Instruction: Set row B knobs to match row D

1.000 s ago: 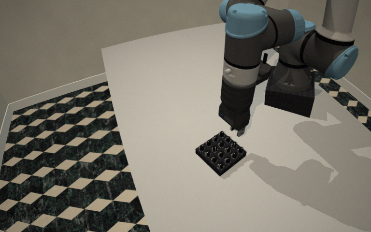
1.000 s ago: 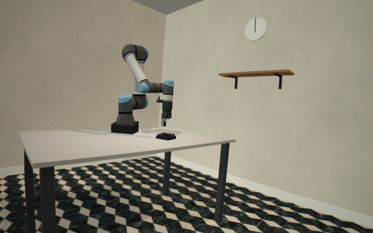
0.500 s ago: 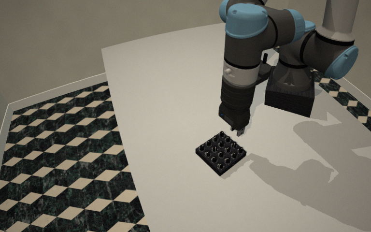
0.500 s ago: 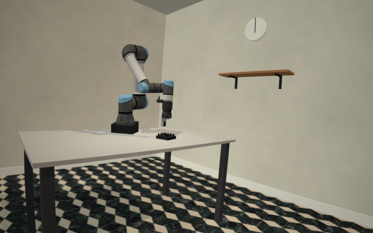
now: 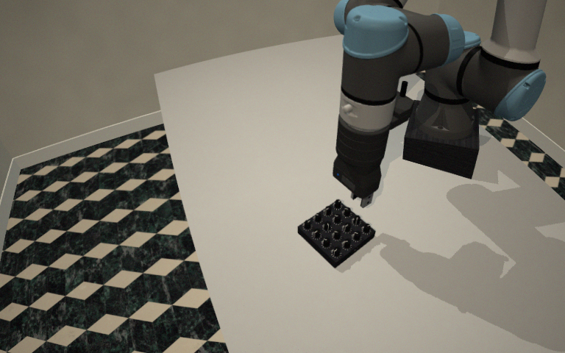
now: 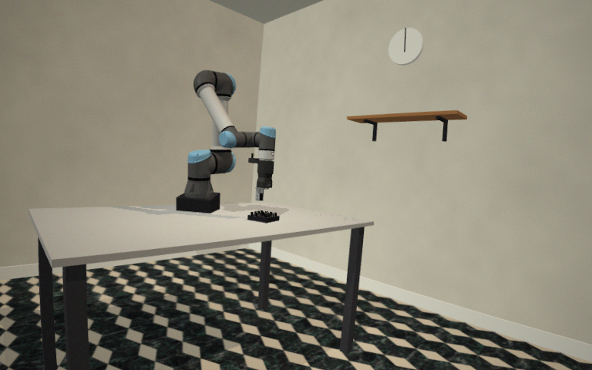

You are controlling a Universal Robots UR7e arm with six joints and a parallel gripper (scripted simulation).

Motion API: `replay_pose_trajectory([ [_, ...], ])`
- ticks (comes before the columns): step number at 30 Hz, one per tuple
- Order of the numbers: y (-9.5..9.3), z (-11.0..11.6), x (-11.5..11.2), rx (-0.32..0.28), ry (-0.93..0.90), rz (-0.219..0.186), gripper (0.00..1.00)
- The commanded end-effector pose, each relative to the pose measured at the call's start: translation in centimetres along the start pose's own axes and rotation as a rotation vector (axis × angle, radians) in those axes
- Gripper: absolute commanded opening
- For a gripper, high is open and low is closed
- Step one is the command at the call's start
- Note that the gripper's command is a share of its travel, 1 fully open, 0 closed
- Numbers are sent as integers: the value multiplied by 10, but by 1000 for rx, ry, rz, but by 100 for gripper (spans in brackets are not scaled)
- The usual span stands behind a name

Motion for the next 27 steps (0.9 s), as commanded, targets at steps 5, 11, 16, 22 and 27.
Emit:
replay_pose_trajectory([
  [5,0,0,0,-1,0,0,46],
  [11,-2,0,0,-1,0,0,46],
  [16,-6,0,0,-1,0,0,46],
  [22,-12,0,0,-1,0,0,46],
  [27,-17,0,0,-1,0,0,46],
])
Point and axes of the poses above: the point where the finger pads meet when closed, its own y axis back along the fingers, its own x axis across the jaws, z = x × y, the point moved 10 cm from there along y, back along the fingers, and after that the axes turned 14 degrees about -y, right-handed, at the moved point
